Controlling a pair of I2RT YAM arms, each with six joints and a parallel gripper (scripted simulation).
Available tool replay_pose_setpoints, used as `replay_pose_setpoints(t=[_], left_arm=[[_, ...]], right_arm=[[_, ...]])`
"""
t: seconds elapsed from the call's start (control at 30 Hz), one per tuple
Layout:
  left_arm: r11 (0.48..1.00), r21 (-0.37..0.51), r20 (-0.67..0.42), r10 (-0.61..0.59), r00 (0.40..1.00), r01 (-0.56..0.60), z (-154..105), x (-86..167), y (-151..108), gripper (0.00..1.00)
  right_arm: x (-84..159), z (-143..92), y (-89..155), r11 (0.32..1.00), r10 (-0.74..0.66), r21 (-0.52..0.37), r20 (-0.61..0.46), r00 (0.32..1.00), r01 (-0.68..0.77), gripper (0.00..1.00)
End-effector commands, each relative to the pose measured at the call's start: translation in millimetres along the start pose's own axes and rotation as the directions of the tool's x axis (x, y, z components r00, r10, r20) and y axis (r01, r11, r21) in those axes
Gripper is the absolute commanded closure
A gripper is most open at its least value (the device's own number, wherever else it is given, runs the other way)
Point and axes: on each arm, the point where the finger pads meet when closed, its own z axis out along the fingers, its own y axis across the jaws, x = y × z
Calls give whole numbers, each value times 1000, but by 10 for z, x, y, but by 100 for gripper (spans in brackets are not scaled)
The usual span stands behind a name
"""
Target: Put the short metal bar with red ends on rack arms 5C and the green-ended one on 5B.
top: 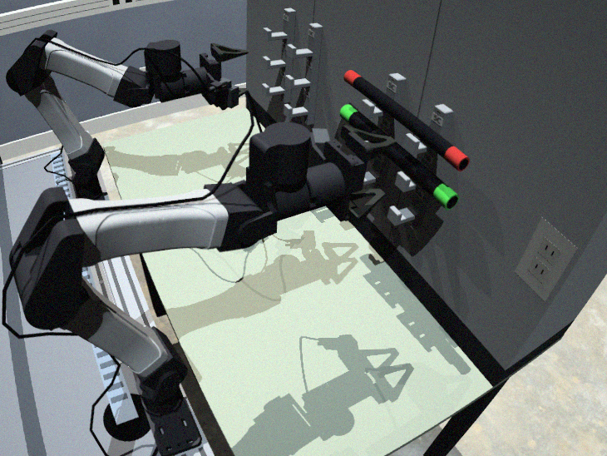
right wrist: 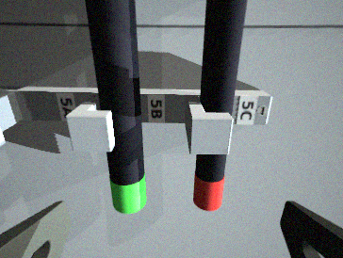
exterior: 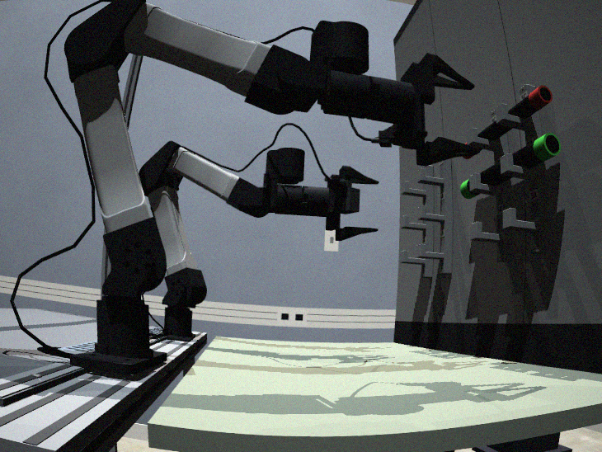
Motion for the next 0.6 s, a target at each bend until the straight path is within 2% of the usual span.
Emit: replay_pose_setpoints(t=[0.0, 0.57], left_arm=[[1000, 1, 8, -9, 1000, 9, -48, 17, -17, 0], [1000, 1, 8, -9, 1000, 9, -48, 17, -17, 0]], right_arm=[[-25, -65, -2, 1000, 13, 25, -20, 1000, -13, 0], [-289, -141, 139, 1000, 13, 25, -20, 1000, -13, 0]])
